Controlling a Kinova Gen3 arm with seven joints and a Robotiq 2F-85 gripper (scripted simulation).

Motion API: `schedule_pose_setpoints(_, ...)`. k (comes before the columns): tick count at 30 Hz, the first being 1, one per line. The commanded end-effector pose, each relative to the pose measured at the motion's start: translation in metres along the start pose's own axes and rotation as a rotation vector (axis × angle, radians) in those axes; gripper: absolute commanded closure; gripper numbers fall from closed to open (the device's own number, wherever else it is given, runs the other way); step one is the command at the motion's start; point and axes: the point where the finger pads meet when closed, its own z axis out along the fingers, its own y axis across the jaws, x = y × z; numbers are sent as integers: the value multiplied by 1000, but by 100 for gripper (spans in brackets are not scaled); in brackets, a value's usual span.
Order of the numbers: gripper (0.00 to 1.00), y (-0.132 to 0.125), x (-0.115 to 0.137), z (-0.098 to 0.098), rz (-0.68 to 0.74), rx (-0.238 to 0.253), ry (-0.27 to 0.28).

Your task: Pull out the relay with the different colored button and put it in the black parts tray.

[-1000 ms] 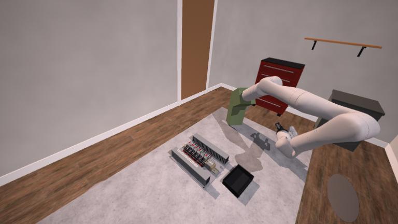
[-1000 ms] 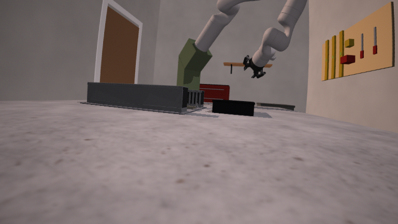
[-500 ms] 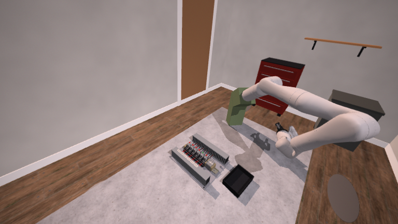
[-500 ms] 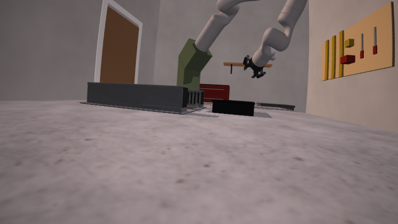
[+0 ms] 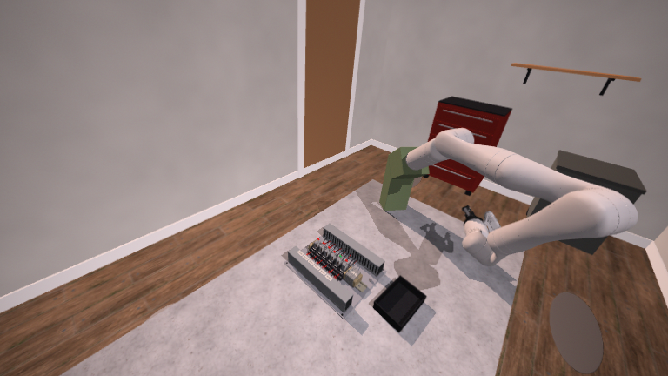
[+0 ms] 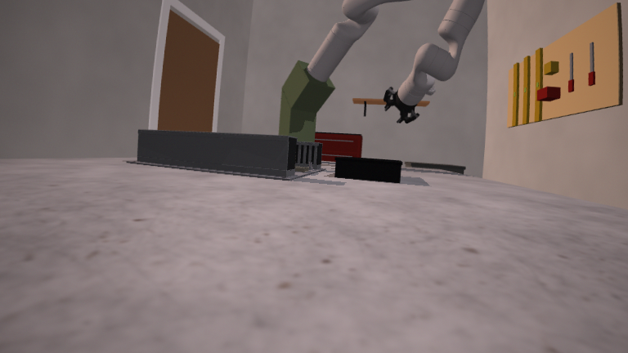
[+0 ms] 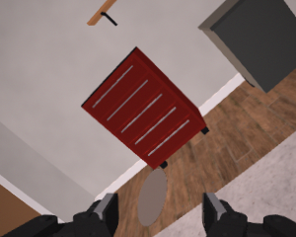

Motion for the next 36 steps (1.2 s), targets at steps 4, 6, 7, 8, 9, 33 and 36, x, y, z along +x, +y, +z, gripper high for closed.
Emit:
schedule_pose_setpoints(4,39,0,-1,-1,-3,-1,-1)
schedule_pose_setpoints(6,39,1,-1,-2,-5,-2,-2)
schedule_pose_setpoints(7,39,1,-2,-3,-6,-3,-2)
schedule_pose_setpoints(8,39,1,-2,-3,-7,-3,-3)
schedule_pose_setpoints(9,39,1,-2,-3,-7,-3,-3)
schedule_pose_setpoints(33,39,8,-29,-32,-67,-31,-39)
schedule_pose_setpoints(36,39,9,-36,-40,-81,-37,-50)
